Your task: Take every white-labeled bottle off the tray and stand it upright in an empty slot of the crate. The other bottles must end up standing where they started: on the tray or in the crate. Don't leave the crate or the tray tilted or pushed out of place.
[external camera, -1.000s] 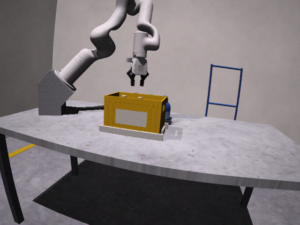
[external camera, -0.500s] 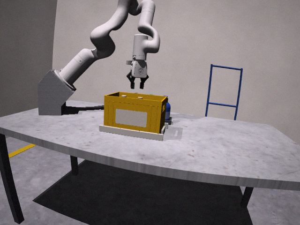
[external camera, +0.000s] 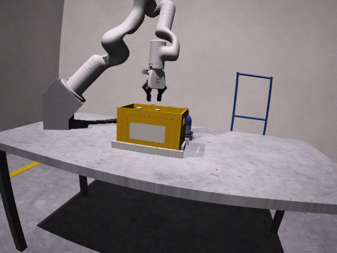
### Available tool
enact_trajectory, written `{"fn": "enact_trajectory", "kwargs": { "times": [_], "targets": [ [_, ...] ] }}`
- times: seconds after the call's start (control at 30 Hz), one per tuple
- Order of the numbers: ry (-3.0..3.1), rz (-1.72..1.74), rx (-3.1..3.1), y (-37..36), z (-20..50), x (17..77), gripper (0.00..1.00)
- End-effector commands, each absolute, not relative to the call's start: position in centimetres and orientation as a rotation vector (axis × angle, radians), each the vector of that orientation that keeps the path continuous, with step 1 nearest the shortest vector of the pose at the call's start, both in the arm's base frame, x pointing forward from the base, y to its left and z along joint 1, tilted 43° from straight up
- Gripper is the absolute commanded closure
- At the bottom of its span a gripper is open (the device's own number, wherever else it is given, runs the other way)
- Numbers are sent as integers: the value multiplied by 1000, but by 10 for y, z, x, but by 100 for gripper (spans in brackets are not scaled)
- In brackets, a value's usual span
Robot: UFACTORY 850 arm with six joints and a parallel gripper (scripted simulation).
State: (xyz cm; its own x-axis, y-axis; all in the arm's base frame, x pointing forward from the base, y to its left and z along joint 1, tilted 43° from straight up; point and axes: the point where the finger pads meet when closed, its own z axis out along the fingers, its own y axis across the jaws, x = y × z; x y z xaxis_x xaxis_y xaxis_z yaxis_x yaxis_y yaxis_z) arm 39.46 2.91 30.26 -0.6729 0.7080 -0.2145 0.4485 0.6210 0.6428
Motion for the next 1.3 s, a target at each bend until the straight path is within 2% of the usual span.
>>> {"fn": "enact_trajectory", "kwargs": {
  "times": [0.0, 1.27],
  "targets": [
    [2392, 774, 913, 29, 303, 395, 34],
    [2392, 774, 913, 32, 297, 400, 34]
  ]
}}
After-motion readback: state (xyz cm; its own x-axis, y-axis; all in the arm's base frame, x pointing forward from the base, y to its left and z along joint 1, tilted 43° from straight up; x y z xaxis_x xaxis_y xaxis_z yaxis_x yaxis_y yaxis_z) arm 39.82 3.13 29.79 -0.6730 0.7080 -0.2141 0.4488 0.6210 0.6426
